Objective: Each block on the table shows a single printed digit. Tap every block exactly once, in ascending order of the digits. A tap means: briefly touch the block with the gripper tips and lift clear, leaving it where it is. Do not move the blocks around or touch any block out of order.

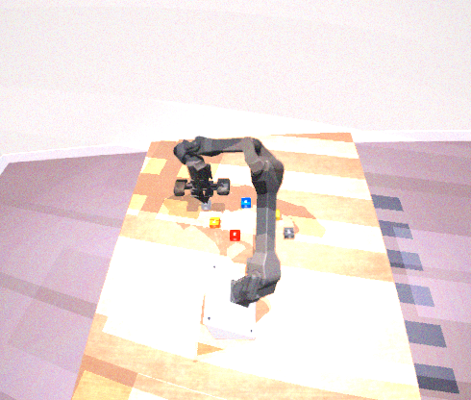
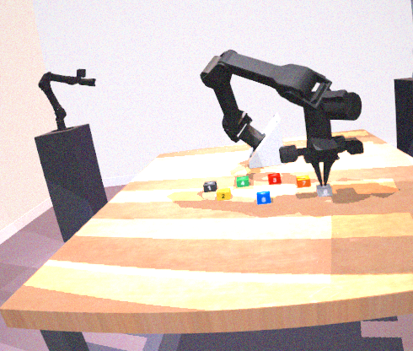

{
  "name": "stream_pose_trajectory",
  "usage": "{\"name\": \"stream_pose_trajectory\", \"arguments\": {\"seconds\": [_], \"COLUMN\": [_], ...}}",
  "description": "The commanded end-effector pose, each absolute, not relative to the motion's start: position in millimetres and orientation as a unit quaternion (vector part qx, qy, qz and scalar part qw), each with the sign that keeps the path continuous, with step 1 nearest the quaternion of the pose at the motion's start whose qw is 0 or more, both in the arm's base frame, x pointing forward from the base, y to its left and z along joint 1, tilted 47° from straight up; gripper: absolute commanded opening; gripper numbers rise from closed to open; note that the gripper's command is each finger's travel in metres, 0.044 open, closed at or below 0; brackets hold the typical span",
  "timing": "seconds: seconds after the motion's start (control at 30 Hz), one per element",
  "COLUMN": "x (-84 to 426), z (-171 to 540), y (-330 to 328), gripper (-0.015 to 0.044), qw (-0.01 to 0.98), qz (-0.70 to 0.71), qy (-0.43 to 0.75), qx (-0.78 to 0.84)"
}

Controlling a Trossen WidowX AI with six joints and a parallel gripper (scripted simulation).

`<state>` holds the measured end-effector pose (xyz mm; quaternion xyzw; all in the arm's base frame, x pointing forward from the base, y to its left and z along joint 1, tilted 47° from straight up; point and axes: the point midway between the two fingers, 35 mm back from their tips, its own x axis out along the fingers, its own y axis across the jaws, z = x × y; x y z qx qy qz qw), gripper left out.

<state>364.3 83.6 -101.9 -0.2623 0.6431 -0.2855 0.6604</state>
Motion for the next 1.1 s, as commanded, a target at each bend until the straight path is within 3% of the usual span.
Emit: {"name": "stream_pose_trajectory", "arguments": {"seconds": [0.0, 0.5, 0.7, 0.9, 1.07], "x": [361.8, 361.9, 362.2, 361.0, 335.2], "z": [-105.8, -83.7, -35.7, -29.1, -21.8], "y": [78.6, 102.2, 153.2, 159.2, 156.2], "gripper": [0.002, 0.002, 0.002, 0.002, 0.002], "qw": [0.656, 0.656, 0.656, 0.656, 0.655], "qz": [-0.285, -0.285, -0.284, -0.284, -0.281], "qy": [0.645, 0.646, 0.646, 0.646, 0.649], "qx": [-0.268, -0.268, -0.267, -0.267, -0.268]}}
